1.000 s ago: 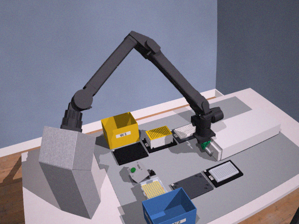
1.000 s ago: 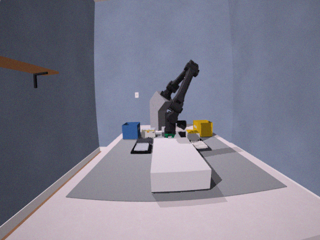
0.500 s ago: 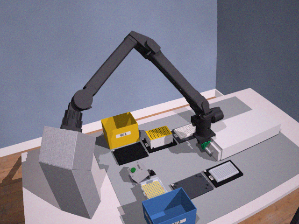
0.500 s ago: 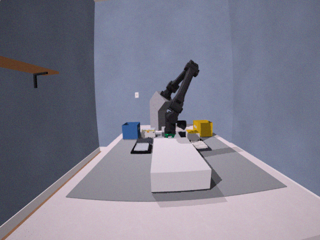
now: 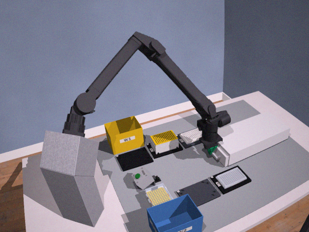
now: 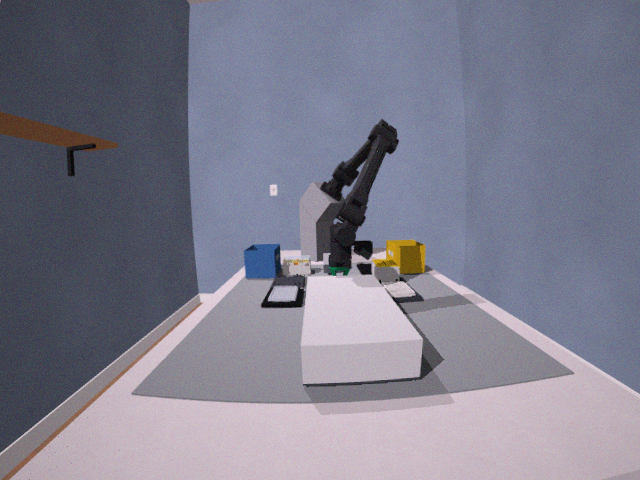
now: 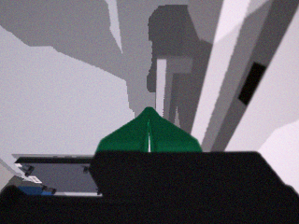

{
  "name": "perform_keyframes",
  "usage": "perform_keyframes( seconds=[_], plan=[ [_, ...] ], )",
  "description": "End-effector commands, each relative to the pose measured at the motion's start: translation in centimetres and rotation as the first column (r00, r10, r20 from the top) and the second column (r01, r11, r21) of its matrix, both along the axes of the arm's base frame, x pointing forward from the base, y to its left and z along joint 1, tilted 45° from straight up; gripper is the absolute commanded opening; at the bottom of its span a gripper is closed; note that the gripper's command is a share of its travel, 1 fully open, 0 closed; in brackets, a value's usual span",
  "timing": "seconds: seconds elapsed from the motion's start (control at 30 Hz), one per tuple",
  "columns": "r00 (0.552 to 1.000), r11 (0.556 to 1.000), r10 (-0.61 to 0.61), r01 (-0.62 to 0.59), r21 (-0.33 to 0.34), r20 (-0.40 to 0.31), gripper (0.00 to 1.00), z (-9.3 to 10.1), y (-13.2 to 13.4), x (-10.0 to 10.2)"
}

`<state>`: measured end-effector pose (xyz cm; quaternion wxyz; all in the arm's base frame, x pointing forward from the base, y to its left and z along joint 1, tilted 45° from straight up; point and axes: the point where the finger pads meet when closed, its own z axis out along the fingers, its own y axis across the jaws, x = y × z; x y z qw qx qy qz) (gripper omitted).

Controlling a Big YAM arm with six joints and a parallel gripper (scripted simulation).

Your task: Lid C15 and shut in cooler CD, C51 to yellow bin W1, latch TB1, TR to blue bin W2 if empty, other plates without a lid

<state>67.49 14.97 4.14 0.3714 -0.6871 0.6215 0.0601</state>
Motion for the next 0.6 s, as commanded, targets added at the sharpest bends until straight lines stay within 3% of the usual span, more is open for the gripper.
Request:
perform_keyframes(
  seconds=[0.0, 0.13, 0.3, 0.57],
  plan=[
    [0.999, 1.0, -0.009, 0.008, 0.007, 0.052, 0.0, 2.3, -0.2, 0.4],
    [0.999, 1.0, -0.003, 0.002, 0.006, 0.036, 0.0, 1.0, 0.3, -0.3],
    [0.999, 1.0, 0.004, -0.004, 0.007, 0.051, 0.0, 1.8, 0.7, -0.7],
    [0.999, 1.0, 0.004, -0.004, 0.007, 0.042, 0.0, 0.7, 0.8, -1.7]
  ],
)
